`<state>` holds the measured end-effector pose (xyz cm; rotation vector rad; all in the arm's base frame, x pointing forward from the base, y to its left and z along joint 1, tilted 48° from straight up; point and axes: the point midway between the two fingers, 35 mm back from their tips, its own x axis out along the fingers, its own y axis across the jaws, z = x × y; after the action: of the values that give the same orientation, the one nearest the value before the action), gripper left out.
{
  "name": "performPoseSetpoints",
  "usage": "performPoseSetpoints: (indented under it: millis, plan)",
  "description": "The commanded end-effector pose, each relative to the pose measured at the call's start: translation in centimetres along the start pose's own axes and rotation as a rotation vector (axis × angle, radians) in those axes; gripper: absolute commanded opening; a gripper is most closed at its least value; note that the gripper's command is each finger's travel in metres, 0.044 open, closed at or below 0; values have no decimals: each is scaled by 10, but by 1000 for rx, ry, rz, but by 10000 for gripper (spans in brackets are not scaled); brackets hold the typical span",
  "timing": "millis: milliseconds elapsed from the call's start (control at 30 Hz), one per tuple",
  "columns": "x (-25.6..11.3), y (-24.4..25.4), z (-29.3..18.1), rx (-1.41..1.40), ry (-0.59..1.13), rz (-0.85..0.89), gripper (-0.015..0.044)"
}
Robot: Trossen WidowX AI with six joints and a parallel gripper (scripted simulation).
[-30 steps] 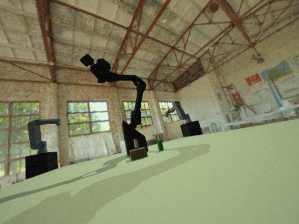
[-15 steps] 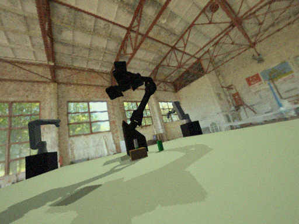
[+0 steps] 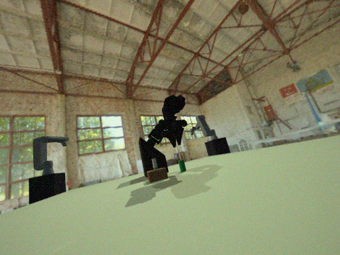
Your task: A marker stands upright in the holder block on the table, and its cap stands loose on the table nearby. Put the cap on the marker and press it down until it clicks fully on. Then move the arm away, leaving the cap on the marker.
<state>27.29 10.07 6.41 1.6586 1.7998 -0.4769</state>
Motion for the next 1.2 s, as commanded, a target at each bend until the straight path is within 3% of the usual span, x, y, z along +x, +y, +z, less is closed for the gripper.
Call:
performPoseSetpoints:
  millis: [0, 133, 267, 467, 1167]
  plan:
    - [2, -8, -9, 64, -10, -31, 240]
    - [4, -8, -9, 64, -11, -31, 240]
    - [35, -10, -9, 64, -9, -31, 240]
    - [51, -12, -9, 64, -8, -31, 240]
    - [82, -12, -9, 64, -10, -31, 240]
